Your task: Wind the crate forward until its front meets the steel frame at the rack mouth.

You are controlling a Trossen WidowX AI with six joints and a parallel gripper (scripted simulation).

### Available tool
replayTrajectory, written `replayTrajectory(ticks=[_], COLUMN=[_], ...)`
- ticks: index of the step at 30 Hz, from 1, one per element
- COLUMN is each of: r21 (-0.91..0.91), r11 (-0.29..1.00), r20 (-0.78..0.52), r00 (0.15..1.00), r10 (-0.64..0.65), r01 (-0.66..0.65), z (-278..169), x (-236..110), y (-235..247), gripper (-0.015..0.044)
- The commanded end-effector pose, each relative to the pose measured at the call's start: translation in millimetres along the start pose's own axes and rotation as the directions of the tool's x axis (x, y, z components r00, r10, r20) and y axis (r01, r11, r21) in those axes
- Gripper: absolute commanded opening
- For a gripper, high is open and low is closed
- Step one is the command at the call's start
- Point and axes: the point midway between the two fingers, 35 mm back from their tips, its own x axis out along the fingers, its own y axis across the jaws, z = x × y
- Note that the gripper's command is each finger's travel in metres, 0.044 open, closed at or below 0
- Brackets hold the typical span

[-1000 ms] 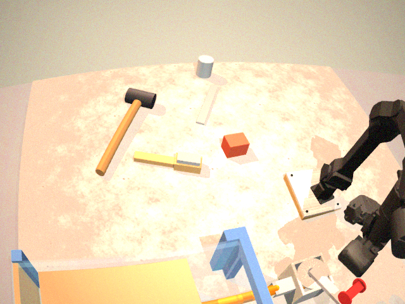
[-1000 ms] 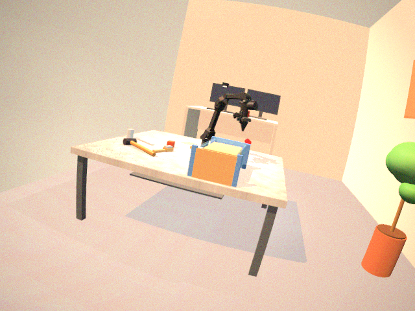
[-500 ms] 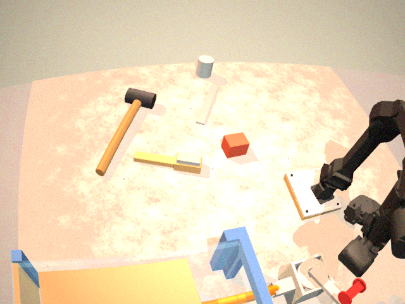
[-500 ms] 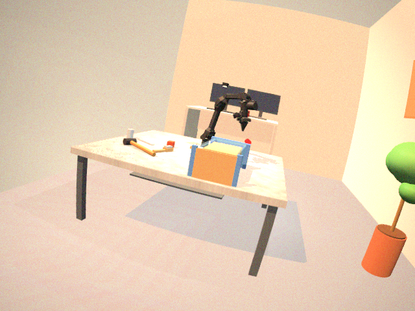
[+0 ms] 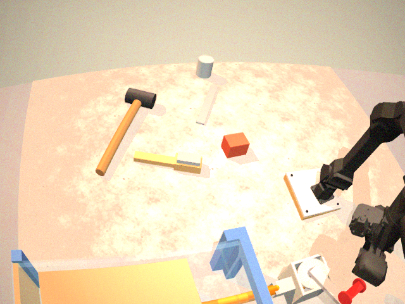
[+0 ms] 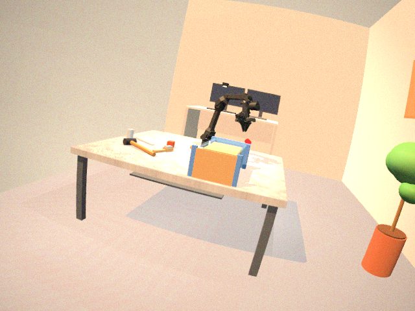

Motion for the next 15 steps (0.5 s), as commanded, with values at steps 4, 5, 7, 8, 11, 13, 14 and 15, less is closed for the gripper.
replayTrajectory(ticks=[4,5,7,8,11,13,14,15], r21=[-0.702,-0.778,-0.885,-0.907,-0.914,-0.914,-0.914,-0.914], r11=[0.712,0.628,0.462,0.414,0.398,0.398,0.398,0.398], r20=[0.124,0.140,0.167,0.173,0.175,0.175,0.175,0.175], r00=[0.983,0.977,0.965,0.962,0.960,0.960,0.960,0.960], r10=[0.136,0.159,0.202,0.213,0.217,0.217,0.217,0.217], r01=[-0.010,0.009,0.056,0.071,0.077,0.077,0.077,0.077], z=[-27.7,-31.8,-39.4,-41.4,-42.1,-42.1,-42.1,-42.1], x=[14.6,15.7,17.3,17.7,17.8,17.8,17.8,17.8], y=[5.8,6.7,8.0,8.3,8.4,8.4,8.4,8.4], gripper=[0.0289,0.0315,0.0367,0.0394,0.0440,0.0440,0.0440,0.0440])
